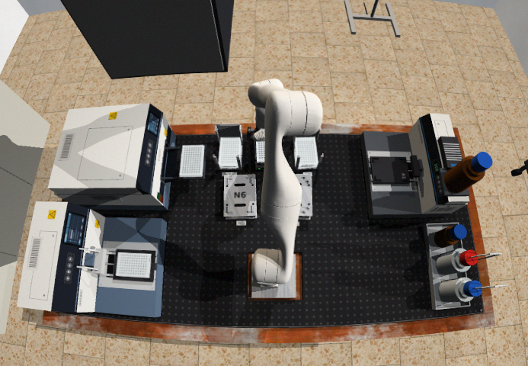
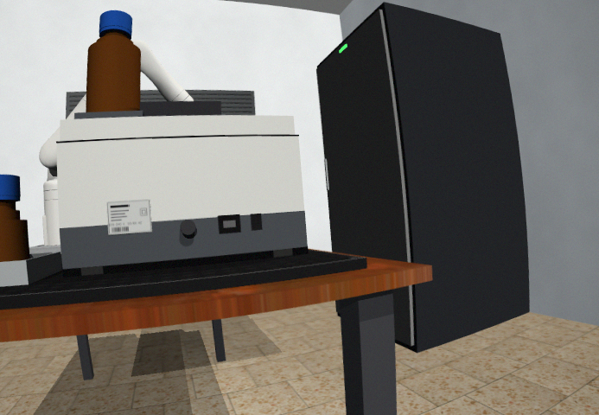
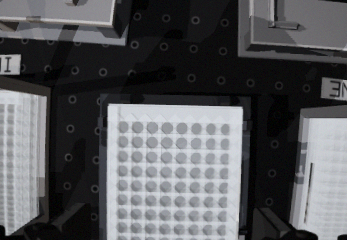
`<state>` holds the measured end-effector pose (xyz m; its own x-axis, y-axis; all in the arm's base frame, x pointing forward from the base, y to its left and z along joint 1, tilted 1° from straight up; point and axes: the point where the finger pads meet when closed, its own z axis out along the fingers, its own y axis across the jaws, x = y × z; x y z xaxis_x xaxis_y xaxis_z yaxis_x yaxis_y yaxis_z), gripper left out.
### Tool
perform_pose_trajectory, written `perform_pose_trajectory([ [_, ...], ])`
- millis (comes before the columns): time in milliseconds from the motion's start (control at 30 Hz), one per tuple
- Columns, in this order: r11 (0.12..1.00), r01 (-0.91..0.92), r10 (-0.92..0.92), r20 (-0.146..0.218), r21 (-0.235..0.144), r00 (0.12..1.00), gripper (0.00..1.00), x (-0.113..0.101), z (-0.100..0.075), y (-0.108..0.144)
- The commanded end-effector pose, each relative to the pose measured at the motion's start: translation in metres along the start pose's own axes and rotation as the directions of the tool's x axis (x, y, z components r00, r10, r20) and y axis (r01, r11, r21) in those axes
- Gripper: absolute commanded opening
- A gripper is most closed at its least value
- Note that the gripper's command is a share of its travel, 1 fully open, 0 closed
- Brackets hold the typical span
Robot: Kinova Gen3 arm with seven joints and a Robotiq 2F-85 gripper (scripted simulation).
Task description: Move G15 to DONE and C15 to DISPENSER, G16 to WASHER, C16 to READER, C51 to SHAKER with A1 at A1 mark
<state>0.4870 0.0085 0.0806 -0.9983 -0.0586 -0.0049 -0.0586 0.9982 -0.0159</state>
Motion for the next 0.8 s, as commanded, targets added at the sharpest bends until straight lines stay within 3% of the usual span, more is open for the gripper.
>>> perform_pose_trajectory([
  [0,1.0,0.0,0.0,0.002,0.0,1.0,1.0,-0.001,-0.005,0.0],
  [767,1.0,0.0,0.0,0.002,0.0,1.0,1.0,-0.001,-0.032,0.0],
])
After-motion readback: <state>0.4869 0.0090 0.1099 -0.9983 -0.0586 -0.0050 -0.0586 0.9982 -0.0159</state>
